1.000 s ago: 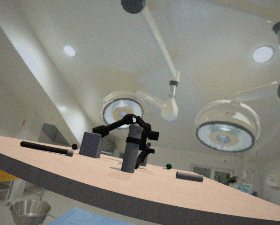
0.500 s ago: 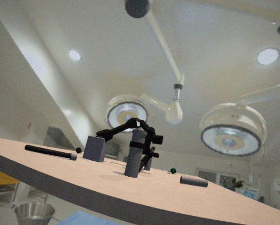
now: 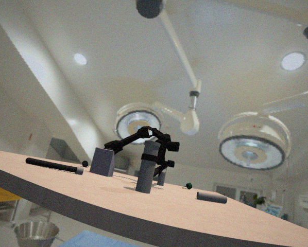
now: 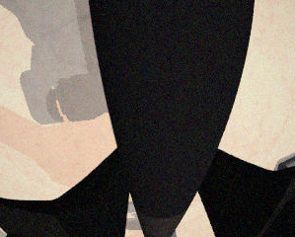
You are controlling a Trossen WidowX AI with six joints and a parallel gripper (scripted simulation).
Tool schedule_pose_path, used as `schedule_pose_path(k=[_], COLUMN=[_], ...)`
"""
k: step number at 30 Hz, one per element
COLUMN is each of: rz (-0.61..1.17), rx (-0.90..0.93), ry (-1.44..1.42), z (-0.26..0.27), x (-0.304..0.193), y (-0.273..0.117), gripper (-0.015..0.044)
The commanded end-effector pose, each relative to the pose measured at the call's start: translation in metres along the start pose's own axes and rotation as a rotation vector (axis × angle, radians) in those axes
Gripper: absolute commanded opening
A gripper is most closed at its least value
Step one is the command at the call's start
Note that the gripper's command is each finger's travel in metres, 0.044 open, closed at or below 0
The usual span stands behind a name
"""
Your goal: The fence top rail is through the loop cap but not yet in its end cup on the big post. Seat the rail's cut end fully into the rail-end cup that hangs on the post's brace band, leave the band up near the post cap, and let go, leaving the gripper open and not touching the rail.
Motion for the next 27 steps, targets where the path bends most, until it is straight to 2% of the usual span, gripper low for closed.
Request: schedule_pose_path(k=[1,4,27], rz=[0.133,0.171,0.148], rx=[0.022,0.036,0.033], ry=[-0.011,-0.013,-0.01], z=[0.0005,0.0015,0.0009], x=[-0.012,-0.0151,-0.0121], y=[-0.0329,-0.0419,-0.0377], gripper=[0.0,0.0,0.0])
Point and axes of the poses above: the point midway between the two fingers, 35 mm back from their tips, its own y axis out along the fingers, its own z axis across the jaws, x = y × z, the point moved 9 cm from there along -y, back along the fingers, and after that the axes turned 14 degrees about -y, right-handed, at the moved point
